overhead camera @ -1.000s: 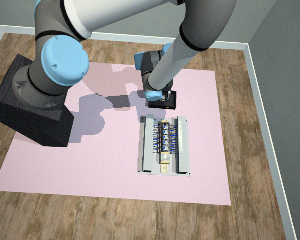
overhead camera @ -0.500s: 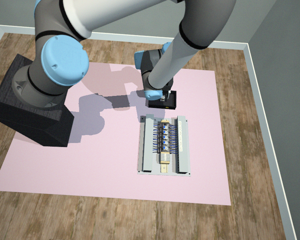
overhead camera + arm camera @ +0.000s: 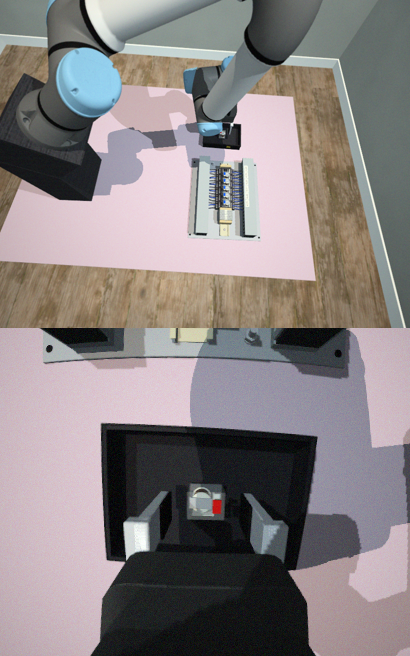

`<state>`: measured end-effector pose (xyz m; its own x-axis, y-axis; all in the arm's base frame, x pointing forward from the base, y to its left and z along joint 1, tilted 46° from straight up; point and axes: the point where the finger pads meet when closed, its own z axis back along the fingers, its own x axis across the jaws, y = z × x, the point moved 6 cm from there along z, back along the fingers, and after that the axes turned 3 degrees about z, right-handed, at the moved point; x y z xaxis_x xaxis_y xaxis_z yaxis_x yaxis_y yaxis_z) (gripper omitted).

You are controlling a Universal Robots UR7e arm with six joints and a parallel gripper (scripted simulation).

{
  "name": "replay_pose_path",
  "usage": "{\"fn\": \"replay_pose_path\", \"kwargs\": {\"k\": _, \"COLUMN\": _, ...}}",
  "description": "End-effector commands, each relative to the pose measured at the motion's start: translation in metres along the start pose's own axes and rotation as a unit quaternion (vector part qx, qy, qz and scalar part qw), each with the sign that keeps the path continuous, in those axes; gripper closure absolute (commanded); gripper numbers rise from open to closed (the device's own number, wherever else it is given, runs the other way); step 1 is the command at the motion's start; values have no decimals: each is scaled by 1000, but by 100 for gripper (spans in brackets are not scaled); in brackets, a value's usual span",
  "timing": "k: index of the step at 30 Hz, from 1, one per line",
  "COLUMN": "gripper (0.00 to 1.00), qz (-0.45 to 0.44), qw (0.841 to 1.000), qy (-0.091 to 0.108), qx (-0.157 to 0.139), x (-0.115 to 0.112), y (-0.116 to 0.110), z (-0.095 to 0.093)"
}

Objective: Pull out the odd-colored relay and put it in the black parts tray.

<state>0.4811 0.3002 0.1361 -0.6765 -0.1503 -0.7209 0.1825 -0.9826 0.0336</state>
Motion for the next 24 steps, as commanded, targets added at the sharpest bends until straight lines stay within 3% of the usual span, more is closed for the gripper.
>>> {"fn": "replay_pose_path", "kwargs": {"k": 1, "gripper": 2, "qz": 0, "qw": 1000, "qy": 1, "qx": 0, "x": 0, "y": 0, "z": 2}}
{"fn": "replay_pose_path", "kwargs": {"k": 24, "gripper": 2, "qz": 0, "qw": 1000, "qy": 1, "qx": 0, "x": 0, "y": 0, "z": 7}}
